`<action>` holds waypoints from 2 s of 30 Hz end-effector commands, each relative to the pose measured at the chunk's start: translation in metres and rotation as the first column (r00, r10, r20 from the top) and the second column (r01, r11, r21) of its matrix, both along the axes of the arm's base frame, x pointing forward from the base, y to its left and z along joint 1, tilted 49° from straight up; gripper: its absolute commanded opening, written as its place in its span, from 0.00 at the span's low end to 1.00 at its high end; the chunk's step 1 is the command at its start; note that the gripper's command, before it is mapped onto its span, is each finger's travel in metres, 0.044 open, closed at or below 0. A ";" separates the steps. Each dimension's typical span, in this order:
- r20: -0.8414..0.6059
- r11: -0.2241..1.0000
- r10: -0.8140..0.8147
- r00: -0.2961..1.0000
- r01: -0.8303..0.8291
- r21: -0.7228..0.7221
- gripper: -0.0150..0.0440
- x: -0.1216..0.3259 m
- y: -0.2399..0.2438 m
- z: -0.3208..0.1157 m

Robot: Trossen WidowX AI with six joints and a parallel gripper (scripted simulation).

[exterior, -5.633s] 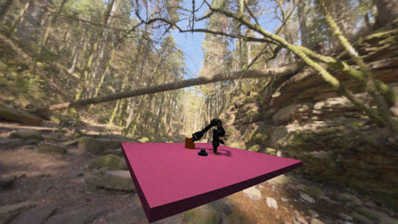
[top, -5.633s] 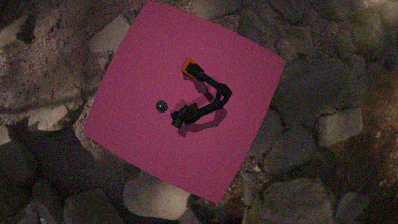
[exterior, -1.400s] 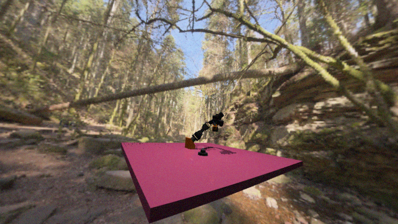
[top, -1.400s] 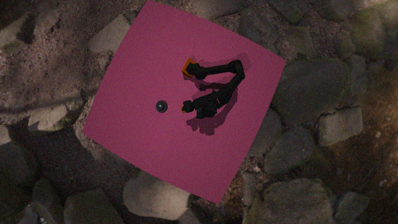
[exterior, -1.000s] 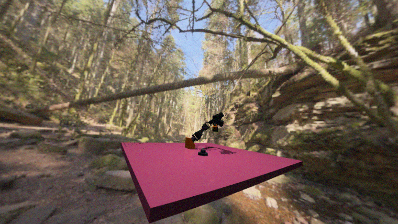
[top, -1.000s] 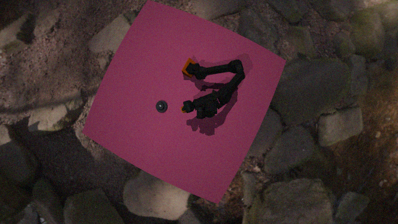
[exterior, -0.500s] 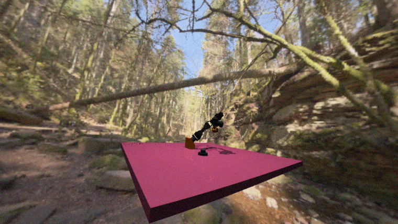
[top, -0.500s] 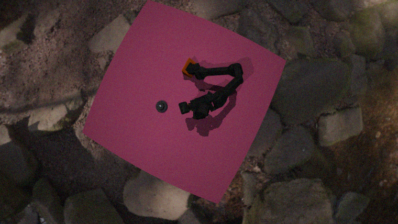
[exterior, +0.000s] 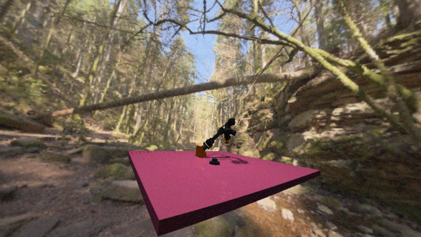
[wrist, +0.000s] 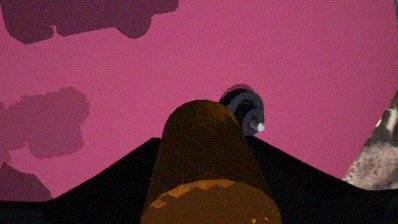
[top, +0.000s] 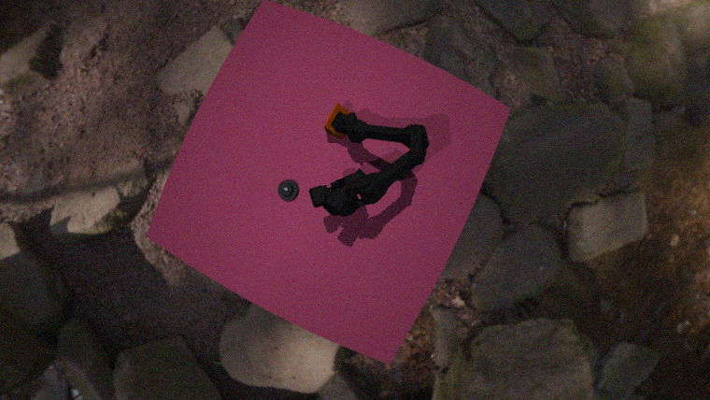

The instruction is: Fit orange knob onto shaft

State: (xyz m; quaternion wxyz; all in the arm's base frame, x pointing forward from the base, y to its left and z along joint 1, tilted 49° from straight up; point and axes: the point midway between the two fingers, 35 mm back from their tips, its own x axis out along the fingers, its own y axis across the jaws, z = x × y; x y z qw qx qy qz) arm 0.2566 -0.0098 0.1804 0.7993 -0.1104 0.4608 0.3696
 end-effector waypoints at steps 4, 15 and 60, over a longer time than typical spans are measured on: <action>-0.056 0.993 0.078 0.995 -0.073 0.090 0.25 0.004 0.005 -0.007; -0.142 0.956 0.210 0.967 -0.173 0.236 0.25 0.008 0.016 -0.021; -0.123 0.904 0.351 0.928 -0.302 0.302 0.34 0.017 0.118 -0.121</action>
